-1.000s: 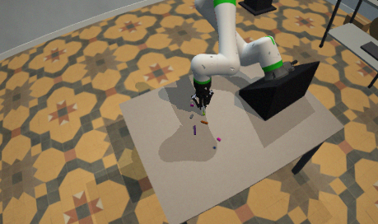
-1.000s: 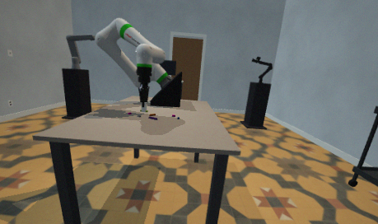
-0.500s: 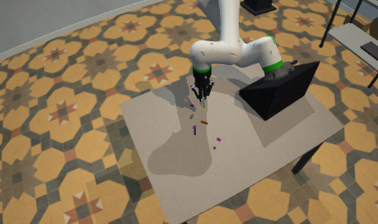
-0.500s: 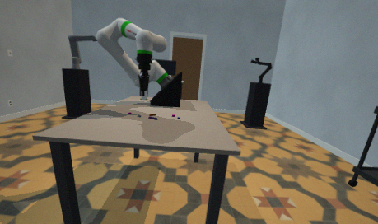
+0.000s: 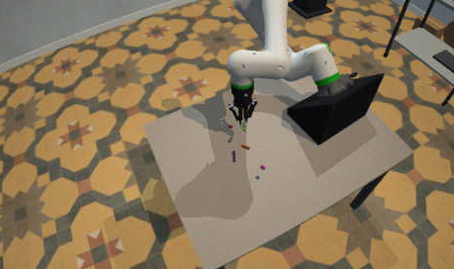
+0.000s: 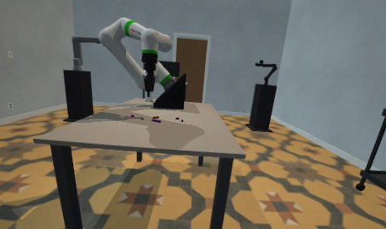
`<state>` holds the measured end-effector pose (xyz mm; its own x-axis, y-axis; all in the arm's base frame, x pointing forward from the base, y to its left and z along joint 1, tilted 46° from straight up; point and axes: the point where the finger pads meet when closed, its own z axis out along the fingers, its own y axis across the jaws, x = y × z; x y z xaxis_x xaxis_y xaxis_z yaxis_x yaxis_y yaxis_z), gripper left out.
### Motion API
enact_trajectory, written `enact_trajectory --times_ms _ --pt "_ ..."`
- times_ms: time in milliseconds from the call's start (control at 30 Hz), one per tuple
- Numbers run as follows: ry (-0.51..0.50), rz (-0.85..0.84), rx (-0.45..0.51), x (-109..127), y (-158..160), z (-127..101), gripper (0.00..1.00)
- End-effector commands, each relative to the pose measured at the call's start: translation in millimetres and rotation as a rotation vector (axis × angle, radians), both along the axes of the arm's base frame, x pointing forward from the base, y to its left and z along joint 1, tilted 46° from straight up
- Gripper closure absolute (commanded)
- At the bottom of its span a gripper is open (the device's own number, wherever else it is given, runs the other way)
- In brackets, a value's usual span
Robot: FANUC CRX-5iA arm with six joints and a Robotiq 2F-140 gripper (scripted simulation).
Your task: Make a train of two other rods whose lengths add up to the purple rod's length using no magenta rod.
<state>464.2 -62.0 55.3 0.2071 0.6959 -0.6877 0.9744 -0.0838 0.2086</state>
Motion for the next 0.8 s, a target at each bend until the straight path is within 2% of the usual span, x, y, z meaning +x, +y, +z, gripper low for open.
enact_trajectory --times_ms 0,33,500,567,600,767 --pt "-0.075 -0.074 0.007 15.0 21.3 -15.2 0.97" --pt "-0.121 -0.119 0.013 23.2 34.6 -25.6 0.97" --pt "-0.36 -0.351 0.043 56.5 102.9 -89.2 0.97" --pt "-0.36 -0.351 0.043 56.5 102.9 -89.2 0.97" --pt "-0.411 -0.401 0.049 61.4 116.8 -104.6 0.97" --pt "-0.49 -0.478 0.058 67.6 138.2 -129.9 0.97"
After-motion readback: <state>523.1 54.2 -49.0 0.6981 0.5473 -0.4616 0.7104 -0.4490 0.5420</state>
